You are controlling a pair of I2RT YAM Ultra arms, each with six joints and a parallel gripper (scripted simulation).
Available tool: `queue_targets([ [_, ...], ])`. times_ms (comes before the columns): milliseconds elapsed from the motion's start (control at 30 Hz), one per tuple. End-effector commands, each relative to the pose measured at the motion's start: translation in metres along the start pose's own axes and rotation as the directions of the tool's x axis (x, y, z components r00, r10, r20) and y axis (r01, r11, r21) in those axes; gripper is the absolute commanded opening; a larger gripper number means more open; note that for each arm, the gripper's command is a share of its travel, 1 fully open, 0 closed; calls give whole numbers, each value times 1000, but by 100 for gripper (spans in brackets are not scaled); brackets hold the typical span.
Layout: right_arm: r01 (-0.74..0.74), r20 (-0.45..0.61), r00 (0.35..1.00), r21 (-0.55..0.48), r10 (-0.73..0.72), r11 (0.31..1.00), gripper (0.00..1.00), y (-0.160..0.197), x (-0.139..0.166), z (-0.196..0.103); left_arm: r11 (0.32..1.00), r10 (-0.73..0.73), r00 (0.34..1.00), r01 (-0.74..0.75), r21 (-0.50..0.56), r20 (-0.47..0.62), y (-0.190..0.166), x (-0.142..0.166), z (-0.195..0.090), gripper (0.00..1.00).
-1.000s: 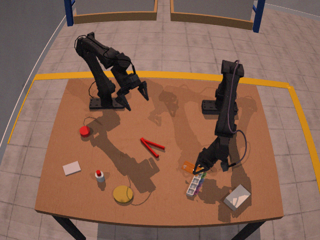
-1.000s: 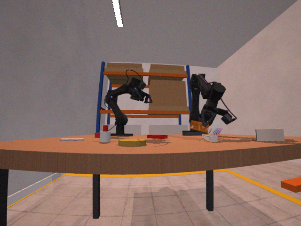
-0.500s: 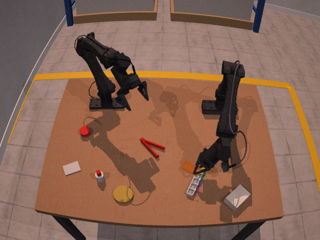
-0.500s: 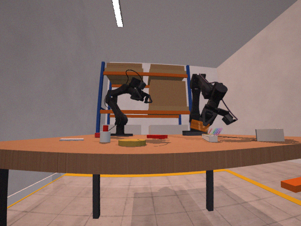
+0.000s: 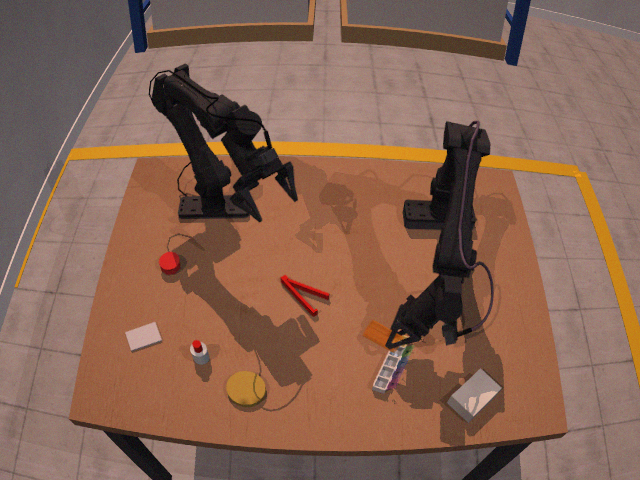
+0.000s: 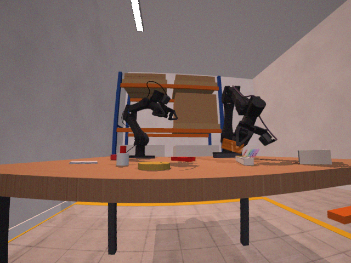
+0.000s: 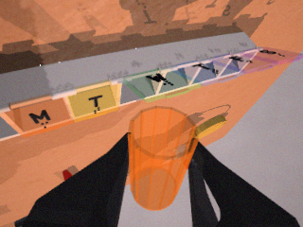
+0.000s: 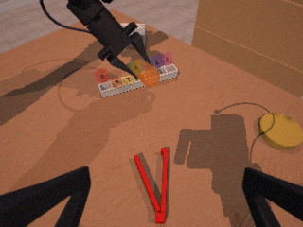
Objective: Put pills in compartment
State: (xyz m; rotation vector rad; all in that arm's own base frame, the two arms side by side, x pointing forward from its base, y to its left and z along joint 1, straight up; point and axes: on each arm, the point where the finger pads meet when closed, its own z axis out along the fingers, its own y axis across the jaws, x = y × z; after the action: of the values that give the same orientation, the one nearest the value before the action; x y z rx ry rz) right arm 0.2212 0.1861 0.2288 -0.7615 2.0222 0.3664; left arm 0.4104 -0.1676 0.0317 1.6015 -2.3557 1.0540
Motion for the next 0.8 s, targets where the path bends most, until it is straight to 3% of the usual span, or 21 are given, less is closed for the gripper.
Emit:
queue_targets([
  [0,1,-13,1000,3,-1,1000,100,1,6,3,999,-37,998,37,0,-40,-5,-2,-4,36],
  [767,1,-13,1000,3,-1,1000,100,1,6,3,1000,-26,999,26,6,-42,-5,-1,-4,36],
])
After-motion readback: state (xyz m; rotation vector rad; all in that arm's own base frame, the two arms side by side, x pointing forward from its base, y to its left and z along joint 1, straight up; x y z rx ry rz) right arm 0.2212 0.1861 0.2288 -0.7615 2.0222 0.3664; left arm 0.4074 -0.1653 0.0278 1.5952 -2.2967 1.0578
